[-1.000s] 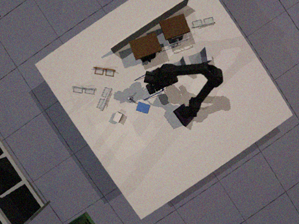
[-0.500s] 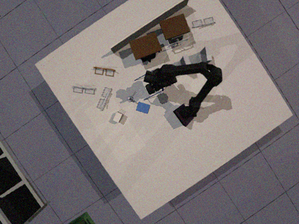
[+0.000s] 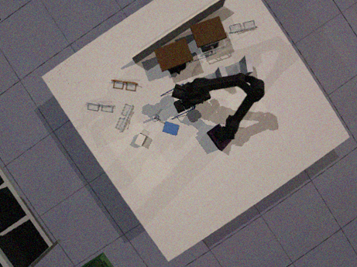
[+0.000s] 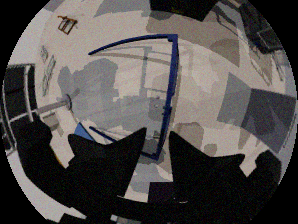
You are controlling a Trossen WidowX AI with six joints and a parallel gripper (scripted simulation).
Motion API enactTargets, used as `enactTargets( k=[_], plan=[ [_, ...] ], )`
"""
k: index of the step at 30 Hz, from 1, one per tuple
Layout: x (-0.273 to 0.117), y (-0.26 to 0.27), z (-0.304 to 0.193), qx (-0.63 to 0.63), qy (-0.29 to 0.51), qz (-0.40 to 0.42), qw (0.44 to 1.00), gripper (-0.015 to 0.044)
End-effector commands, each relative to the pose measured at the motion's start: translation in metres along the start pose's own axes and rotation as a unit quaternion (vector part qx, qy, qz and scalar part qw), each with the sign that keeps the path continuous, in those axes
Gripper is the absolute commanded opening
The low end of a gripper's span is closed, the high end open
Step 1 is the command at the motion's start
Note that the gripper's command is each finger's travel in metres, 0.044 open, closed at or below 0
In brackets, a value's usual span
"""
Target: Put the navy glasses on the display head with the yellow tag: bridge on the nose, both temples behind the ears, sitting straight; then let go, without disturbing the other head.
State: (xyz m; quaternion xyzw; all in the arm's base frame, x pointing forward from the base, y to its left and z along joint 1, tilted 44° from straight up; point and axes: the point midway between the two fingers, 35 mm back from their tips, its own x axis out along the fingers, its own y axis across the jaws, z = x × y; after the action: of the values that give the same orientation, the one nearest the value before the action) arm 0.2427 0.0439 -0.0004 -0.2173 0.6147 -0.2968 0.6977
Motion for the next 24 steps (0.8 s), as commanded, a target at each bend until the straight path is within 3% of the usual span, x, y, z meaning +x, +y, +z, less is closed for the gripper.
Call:
enactTargets(
  k=[1, 8, 24],
  plan=[
    [0.0077, -0.0008, -0.002, -0.005, 0.002, -0.005, 1.0, 0.014],
    [0.0148, -0.0014, -0.0027, -0.004, 0.002, -0.005, 1.0, 0.014],
    [0.0113, -0.001, -0.0011, 0.0, 0.001, -0.002, 1.0, 0.0033]
  ],
)
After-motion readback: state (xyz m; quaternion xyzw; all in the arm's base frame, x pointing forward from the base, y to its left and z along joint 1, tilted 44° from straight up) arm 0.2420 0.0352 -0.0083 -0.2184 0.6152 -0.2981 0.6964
